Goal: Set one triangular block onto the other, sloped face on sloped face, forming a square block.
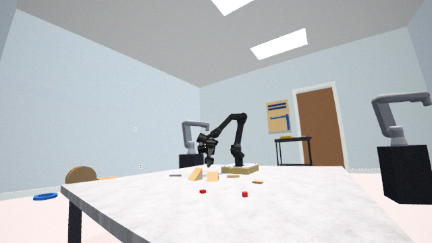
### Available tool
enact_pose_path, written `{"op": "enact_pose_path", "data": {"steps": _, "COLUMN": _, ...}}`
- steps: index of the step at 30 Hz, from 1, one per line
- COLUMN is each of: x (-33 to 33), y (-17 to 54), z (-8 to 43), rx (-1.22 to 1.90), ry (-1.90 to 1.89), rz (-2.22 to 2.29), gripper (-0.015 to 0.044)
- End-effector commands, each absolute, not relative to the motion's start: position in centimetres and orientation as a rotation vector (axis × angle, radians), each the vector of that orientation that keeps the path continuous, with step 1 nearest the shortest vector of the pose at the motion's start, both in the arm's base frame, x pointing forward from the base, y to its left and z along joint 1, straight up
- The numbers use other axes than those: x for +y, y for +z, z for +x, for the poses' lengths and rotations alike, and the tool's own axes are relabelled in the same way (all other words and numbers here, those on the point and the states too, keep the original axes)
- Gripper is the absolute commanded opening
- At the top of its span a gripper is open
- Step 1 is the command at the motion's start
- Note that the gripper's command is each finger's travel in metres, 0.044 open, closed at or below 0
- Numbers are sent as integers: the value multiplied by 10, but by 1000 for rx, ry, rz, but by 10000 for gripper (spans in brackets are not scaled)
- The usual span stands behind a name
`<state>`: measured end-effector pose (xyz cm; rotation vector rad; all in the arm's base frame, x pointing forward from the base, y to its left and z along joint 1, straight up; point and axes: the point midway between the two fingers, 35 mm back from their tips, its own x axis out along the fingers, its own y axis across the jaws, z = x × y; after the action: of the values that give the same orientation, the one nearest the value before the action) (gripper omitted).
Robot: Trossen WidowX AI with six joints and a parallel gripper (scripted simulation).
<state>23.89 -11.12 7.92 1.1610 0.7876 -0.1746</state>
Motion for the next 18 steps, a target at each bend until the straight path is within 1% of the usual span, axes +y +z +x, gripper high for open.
{"op": "enact_pose_path", "data": {"steps": 1, "x": -110, "y": 54, "z": 206, "rx": 769, "ry": 106, "rz": 623, "gripper": 440}}
{"op": "enact_pose_path", "data": {"steps": 15, "x": -111, "y": 46, "z": 182, "rx": 617, "ry": 350, "rz": -55, "gripper": 440}}
{"op": "enact_pose_path", "data": {"steps": 18, "x": -110, "y": 45, "z": 180, "rx": 596, "ry": 373, "rz": -134, "gripper": 440}}
